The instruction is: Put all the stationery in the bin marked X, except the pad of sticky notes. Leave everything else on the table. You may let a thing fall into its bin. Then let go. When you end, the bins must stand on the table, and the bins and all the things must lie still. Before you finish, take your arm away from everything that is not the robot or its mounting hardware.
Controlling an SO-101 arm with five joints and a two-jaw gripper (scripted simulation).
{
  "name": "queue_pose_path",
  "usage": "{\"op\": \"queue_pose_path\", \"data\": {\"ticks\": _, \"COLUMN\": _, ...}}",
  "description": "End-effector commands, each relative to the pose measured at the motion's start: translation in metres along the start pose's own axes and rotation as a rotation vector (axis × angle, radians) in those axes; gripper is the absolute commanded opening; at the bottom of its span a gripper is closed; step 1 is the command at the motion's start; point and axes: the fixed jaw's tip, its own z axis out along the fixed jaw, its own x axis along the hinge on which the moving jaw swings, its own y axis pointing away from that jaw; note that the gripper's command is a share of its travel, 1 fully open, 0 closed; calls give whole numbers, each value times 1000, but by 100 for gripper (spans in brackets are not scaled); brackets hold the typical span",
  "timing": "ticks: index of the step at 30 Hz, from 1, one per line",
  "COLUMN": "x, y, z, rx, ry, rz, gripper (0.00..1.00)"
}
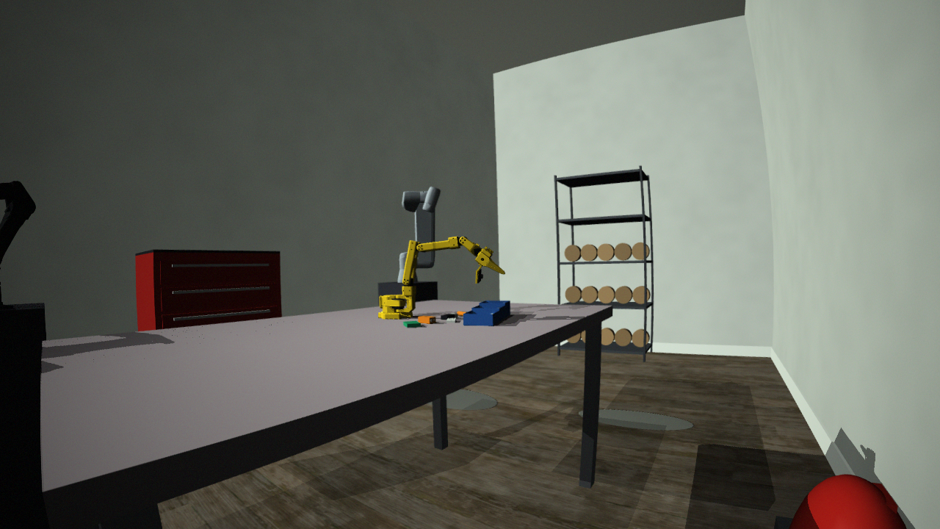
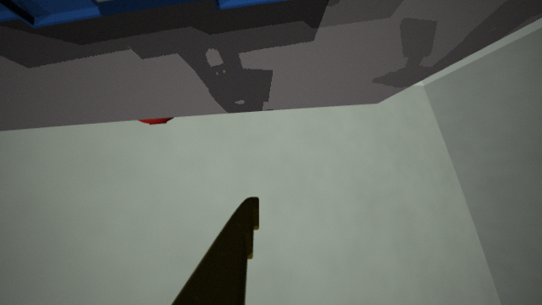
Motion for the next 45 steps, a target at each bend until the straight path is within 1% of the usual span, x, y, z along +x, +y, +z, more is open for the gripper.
{"op": "queue_pose_path", "data": {"ticks": 1, "x": 1, "y": 0, "z": -1, "rx": 2, "ry": 5, "rz": 1, "gripper": 100}}
{"op": "queue_pose_path", "data": {"ticks": 17, "x": 1, "y": 0, "z": -1, "rx": 2, "ry": 5, "rz": 1, "gripper": 100}}
{"op": "queue_pose_path", "data": {"ticks": 18, "x": -2, "y": 1, "z": 2, "rx": -2, "ry": -11, "rz": 1, "gripper": 100}}
{"op": "queue_pose_path", "data": {"ticks": 45, "x": -2, "y": 1, "z": 2, "rx": -2, "ry": -11, "rz": 1, "gripper": 100}}
